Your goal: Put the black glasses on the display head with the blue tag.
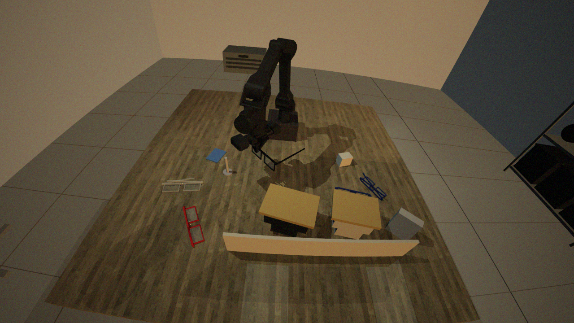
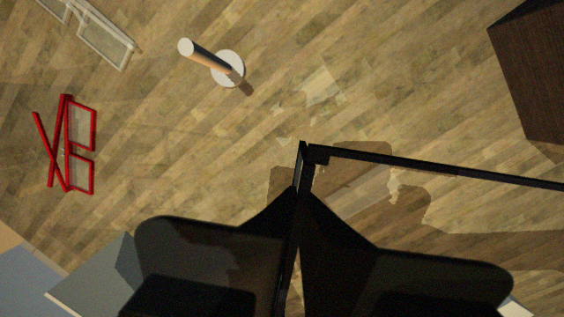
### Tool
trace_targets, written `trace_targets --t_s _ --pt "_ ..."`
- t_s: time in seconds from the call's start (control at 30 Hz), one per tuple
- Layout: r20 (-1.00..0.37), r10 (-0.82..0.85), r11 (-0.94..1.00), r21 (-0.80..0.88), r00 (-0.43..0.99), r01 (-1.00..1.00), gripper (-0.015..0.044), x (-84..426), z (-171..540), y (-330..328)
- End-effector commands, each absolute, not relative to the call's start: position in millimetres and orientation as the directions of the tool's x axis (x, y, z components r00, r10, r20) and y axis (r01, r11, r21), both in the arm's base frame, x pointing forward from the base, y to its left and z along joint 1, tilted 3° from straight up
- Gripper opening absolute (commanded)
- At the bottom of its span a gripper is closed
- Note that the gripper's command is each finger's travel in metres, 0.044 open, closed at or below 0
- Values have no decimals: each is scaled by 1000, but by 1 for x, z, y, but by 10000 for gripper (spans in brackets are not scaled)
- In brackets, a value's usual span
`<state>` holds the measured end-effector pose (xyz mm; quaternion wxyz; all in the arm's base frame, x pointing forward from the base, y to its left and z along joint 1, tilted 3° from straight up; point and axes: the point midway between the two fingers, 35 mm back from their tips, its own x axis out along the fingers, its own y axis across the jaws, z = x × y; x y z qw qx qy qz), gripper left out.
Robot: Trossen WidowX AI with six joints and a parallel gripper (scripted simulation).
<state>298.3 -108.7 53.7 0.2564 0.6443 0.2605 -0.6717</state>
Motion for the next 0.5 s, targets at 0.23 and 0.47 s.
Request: trace_targets --t_s 0.23,0.47 --pt "-999 -4 -737 -20 -35 676 0 279 48 -86" --pt "-999 -4 -737 -20 -35 676 0 280 41 -86"
